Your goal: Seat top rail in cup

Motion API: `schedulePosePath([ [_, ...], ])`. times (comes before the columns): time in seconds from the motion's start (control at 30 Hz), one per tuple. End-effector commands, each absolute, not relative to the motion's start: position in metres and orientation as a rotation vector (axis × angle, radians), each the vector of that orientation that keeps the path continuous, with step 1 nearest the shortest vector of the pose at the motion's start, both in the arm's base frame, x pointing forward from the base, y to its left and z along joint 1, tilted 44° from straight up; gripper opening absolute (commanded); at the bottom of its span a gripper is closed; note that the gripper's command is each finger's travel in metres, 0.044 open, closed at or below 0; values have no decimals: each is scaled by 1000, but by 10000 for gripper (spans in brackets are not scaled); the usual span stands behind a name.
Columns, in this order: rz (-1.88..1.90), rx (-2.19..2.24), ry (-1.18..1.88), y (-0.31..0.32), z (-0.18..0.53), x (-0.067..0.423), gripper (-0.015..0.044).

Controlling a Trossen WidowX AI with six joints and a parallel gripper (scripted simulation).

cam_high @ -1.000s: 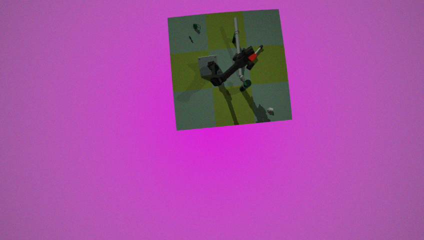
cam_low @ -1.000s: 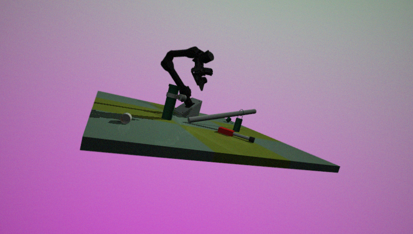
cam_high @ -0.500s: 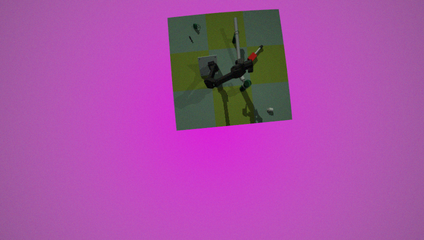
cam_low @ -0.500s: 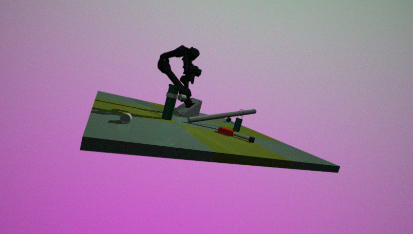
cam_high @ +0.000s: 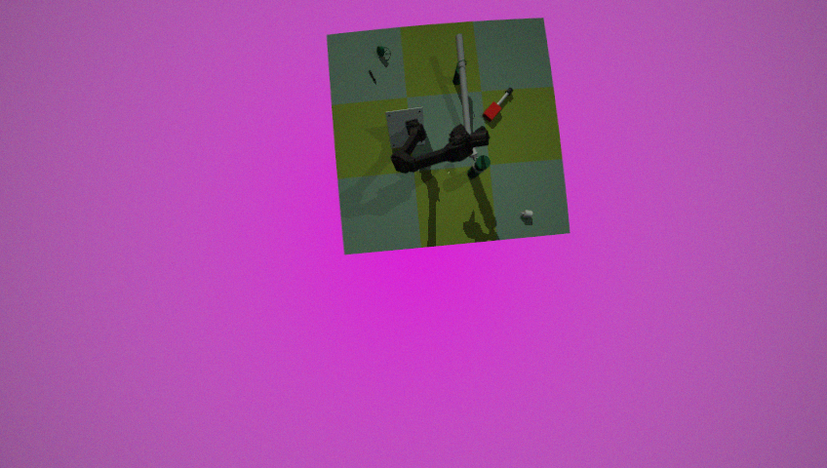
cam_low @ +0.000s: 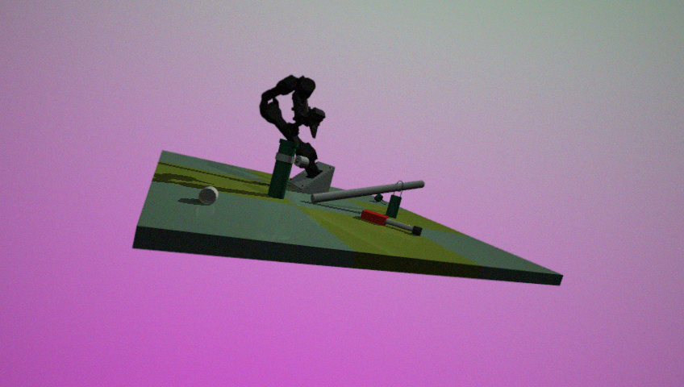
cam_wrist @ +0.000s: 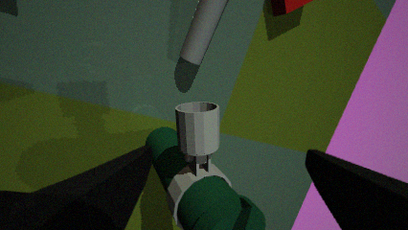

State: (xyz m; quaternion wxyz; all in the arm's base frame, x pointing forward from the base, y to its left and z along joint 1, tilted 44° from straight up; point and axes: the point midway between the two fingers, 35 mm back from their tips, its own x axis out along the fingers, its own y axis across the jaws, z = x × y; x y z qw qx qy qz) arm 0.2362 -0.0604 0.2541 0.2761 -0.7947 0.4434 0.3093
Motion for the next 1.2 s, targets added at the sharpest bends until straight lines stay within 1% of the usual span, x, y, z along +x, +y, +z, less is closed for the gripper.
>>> schedulePosePath([
  [0.0, 846, -2139, 1187, -67, 247, 235, 440],
  [0.17, 842, -2142, 1187, -87, 227, 232, 440],
  [1.17, 840, -2142, 1187, -109, 196, 251, 440],
])
